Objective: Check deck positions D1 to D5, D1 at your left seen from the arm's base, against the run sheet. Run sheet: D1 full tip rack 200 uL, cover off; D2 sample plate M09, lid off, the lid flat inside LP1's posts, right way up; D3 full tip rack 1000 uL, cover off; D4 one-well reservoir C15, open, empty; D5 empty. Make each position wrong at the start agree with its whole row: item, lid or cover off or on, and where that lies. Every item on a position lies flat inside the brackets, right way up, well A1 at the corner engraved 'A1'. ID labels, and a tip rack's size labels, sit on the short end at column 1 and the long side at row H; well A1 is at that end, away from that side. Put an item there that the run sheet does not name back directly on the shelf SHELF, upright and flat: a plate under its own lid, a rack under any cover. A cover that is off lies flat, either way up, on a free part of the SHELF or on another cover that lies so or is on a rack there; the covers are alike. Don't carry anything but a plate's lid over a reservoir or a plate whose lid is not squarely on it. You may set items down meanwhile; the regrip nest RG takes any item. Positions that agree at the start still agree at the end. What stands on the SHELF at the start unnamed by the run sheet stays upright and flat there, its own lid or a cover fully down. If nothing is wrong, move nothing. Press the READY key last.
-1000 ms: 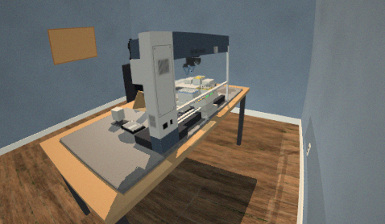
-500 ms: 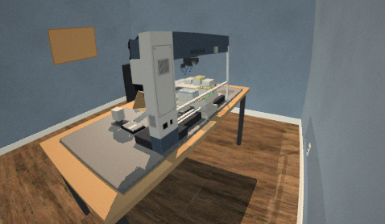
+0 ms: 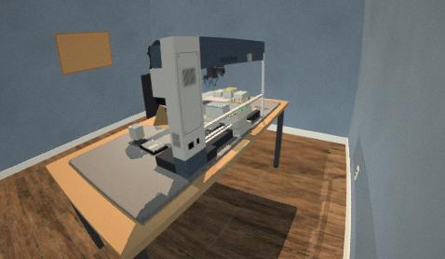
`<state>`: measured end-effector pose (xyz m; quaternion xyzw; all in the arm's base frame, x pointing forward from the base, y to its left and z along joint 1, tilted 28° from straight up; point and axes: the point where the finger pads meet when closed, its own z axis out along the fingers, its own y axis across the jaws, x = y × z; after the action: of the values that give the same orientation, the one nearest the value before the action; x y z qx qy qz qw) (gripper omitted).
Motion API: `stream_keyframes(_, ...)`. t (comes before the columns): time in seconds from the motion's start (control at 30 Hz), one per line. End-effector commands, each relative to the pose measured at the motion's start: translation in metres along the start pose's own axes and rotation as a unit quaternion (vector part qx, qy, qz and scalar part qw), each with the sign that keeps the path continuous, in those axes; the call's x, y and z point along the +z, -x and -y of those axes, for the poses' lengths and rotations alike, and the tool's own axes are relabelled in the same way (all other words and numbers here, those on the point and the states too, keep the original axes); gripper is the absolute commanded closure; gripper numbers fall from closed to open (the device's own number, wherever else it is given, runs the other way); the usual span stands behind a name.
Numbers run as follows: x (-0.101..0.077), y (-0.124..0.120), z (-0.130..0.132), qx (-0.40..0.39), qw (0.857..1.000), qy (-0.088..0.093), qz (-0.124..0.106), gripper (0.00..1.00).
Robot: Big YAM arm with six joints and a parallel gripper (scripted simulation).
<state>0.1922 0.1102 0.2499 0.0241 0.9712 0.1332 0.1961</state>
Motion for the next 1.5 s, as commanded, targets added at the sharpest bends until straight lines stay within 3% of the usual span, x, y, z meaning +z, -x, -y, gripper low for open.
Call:
stream_keyframes(0.0,-0.026,0.013,0.006,-0.028,0.999,0.013,0.027,0.0)
stream_keyframes(0.1,-0.032,0.017,0.004,-0.028,0.999,0.016,0.034,0.0)
stream_keyframes(0.17,-0.009,0.002,0.018,-0.016,1.0,0.002,0.005,0.0)
stream_keyframes(0.33,-0.011,-0.002,0.042,0.003,1.0,0.004,0.01,0.0)
stream_keyframes(0.4,-0.023,0.006,0.047,-0.001,1.0,0.007,0.026,0.0)
stream_keyframes(0.43,-0.012,-0.003,0.056,0.002,1.0,0.003,0.012,0.0)
stream_keyframes(0.57,-0.006,-0.006,0.077,0.005,1.0,0.002,-0.002,0.0)
stream_keyframes(0.67,-0.012,-0.002,0.08,0.003,1.0,0.002,0.006,0.0)
stream_keyframes(0.7,-0.027,0.01,0.081,-0.003,1.0,0.001,0.026,0.0)
stream_keyframes(0.77,-0.01,-0.005,0.096,0.004,1.0,0.002,0.004,0.0)
stream_keyframes(1.13,-0.015,-0.003,0.093,-0.004,1.0,0.003,0.011,0.0)
stream_keyframes(1.17,-0.006,-0.009,0.103,0.016,1.0,0.003,-0.001,0.0)
stream_keyframes(1.23,-0.006,-0.009,0.103,0.016,1.0,0.003,-0.001,0.0)
stream_keyframes(1.27,-0.023,0.004,0.104,0.017,1.0,-0.001,0.021,0.0)
stream_keyframes(1.37,-0.006,-0.012,0.122,0.056,0.998,0.004,-0.001,0.0)
stream_keyframes(1.47,-0.015,-0.006,0.136,0.068,0.998,0.0,0.011,0.0)
